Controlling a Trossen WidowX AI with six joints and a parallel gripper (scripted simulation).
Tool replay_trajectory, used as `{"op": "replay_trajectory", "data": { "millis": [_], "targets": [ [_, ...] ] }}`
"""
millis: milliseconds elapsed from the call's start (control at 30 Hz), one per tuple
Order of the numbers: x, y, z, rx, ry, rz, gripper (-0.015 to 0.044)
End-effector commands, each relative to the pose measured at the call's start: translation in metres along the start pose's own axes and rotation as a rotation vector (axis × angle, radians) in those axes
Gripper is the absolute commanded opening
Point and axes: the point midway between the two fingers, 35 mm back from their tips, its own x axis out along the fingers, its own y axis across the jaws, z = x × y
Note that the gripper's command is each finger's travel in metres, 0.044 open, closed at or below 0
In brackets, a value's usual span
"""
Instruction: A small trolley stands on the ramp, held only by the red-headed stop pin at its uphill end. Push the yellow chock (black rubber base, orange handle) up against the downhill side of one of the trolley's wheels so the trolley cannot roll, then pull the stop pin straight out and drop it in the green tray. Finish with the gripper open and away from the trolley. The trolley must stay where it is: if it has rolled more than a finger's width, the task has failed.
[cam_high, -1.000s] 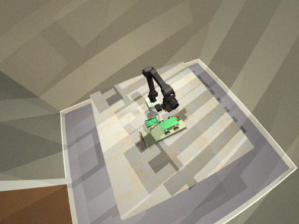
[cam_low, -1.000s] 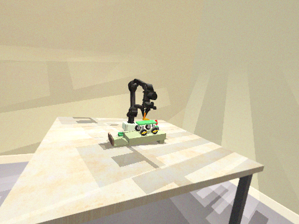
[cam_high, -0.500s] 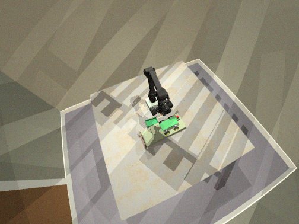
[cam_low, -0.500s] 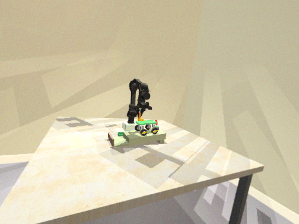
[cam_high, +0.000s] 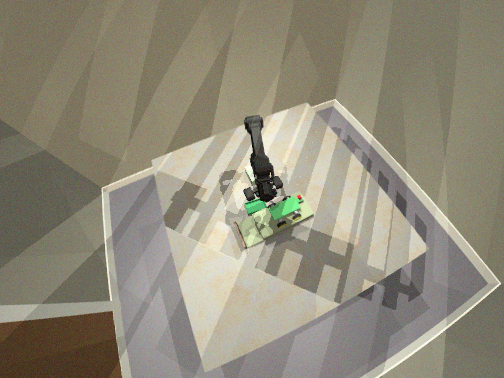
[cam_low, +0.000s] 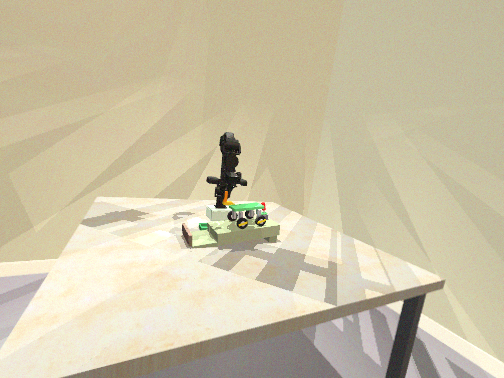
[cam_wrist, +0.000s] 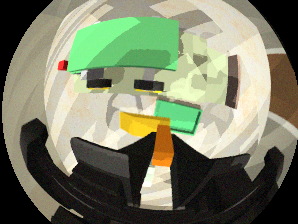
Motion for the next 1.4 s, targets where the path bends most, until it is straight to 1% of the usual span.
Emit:
{"op": "replay_trajectory", "data": {
  "millis": [0, 533, 767, 900, 1367],
  "targets": [
    [0.001, -0.016, 0.004, -0.003, -0.003, -0.001, 0.0],
    [0.004, -0.078, 0.018, -0.003, -0.004, -0.006, 0.0],
    [0.004, -0.082, 0.018, -0.003, -0.004, 0.101, 0.0],
    [0.004, -0.082, 0.019, -0.003, -0.004, 0.101, 0.0],
    [0.01, -0.085, 0.048, -0.003, -0.006, 0.101, 0.0]
  ]
}}
